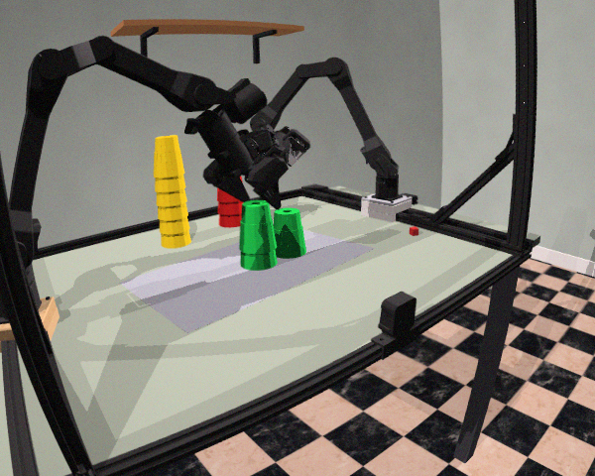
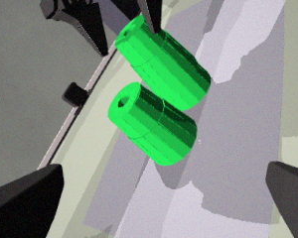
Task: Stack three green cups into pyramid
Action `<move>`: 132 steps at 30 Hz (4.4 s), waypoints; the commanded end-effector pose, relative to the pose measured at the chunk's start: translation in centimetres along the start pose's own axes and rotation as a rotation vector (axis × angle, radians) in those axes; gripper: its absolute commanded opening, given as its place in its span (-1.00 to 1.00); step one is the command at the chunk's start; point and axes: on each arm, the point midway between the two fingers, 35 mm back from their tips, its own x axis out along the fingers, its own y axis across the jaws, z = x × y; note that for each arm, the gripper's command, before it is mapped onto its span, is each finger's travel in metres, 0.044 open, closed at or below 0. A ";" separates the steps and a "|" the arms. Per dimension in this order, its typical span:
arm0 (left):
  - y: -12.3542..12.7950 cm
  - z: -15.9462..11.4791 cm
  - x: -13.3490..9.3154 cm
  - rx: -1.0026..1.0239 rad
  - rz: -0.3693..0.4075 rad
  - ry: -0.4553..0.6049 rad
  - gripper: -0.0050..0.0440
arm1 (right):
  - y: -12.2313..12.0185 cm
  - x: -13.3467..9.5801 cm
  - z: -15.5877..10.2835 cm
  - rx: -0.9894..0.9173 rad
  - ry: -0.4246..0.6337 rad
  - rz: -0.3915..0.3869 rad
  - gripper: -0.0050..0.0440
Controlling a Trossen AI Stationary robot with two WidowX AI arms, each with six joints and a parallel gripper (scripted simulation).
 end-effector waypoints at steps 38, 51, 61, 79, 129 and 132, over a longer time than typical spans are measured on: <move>-0.1 0.0 -0.3 -0.004 -0.002 0.012 -0.65 | 0.0 0.0 0.0 -0.001 -0.005 0.001 1.00; -0.1 0.0 -0.3 -0.004 -0.002 0.012 -0.80 | 0.0 0.0 0.0 -0.001 -0.005 0.001 1.00; -0.2 1.1 -2.8 -0.004 -0.002 0.012 -0.80 | 0.0 0.0 0.0 -0.001 -0.005 0.001 1.00; -0.3 2.1 -5.4 -0.004 -0.002 0.012 -0.80 | 0.0 0.0 0.0 -0.001 -0.005 0.001 1.00; -0.1 5.9 -2.5 -0.010 0.002 0.005 -0.80 | 0.0 0.0 0.0 -0.001 -0.005 0.001 1.00; -0.1 5.9 -2.5 -0.010 0.002 0.005 -0.80 | 0.0 0.0 0.0 -0.001 -0.005 0.001 1.00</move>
